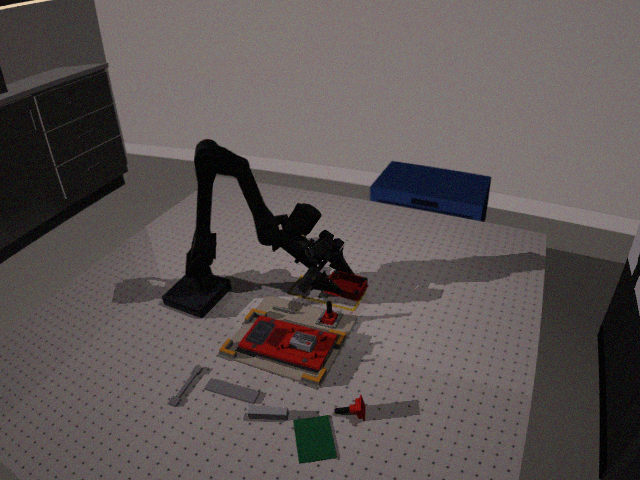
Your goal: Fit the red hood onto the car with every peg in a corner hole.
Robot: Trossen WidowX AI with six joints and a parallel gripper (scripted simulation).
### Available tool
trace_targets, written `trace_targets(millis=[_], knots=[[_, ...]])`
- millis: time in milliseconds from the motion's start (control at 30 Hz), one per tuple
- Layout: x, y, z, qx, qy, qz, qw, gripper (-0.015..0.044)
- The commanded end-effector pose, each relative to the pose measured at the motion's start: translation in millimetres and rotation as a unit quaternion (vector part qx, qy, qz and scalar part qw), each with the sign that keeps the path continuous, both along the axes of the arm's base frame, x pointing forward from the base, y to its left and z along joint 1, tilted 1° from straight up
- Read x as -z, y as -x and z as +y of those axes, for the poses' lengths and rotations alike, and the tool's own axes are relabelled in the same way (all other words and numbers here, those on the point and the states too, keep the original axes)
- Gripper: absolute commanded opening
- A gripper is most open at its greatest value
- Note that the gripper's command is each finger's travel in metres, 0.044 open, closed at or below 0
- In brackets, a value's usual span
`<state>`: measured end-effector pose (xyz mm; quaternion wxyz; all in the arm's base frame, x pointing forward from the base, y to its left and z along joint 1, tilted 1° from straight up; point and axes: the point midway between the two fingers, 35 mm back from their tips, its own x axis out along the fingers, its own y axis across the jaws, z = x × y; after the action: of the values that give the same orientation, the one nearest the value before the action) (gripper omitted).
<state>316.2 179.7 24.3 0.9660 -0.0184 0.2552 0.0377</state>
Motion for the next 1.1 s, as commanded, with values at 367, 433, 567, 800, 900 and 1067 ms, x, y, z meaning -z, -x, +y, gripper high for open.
trace_targets(millis=[367,433,567,800,900,1067], knots=[[-55.9,-0.8,1.5,0.001,-0.007,-0.008,1.0,0.0],[-58.3,-0.4,1.2,0.001,-0.007,-0.008,1.0,0.0],[-58.3,-0.4,1.2,0.001,-0.007,-0.008,1.0,0.0],[-58.0,-0.3,1.2,0.0,-0.006,-0.008,1.0,0.0],[-56.4,0.2,0.9,-0.009,0.01,-0.009,1.0,0.0],[-55.5,0.5,0.8,-0.039,0.064,-0.013,0.997,0.0]])
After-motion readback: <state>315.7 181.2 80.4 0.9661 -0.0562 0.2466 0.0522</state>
